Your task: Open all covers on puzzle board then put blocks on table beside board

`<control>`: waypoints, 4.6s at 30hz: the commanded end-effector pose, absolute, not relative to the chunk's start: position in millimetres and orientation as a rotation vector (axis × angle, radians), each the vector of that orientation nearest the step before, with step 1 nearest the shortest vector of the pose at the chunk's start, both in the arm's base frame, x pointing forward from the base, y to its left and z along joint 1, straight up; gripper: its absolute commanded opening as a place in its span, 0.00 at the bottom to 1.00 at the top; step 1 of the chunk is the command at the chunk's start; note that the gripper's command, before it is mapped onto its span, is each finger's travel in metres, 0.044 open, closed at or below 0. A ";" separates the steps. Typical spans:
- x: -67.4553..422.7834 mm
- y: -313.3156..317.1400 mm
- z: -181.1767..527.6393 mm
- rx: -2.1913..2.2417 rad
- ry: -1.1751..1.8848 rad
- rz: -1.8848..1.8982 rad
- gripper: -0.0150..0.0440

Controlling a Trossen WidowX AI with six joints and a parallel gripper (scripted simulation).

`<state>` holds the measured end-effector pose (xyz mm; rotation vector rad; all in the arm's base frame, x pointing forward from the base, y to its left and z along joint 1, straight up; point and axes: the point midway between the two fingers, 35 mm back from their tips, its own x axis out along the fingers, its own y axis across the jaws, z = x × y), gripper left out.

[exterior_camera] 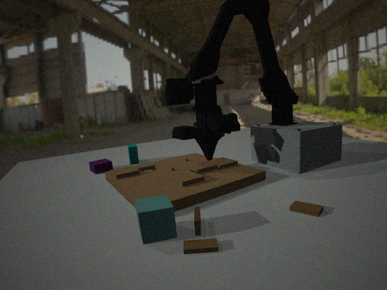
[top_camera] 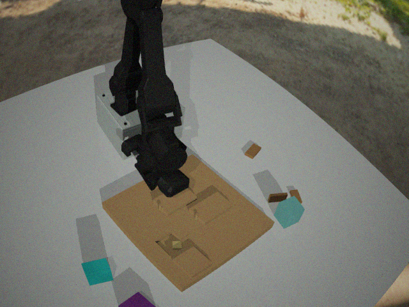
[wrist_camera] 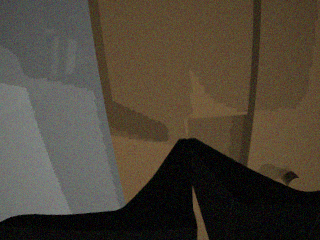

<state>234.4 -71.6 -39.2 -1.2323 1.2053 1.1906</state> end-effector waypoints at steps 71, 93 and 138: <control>235.3 0.1 -43.4 -1.227 1.198 1.201 0.25; 234.1 14.9 -35.5 -1.226 1.197 1.201 0.25; 283.1 3.2 13.0 -1.231 1.196 1.201 0.25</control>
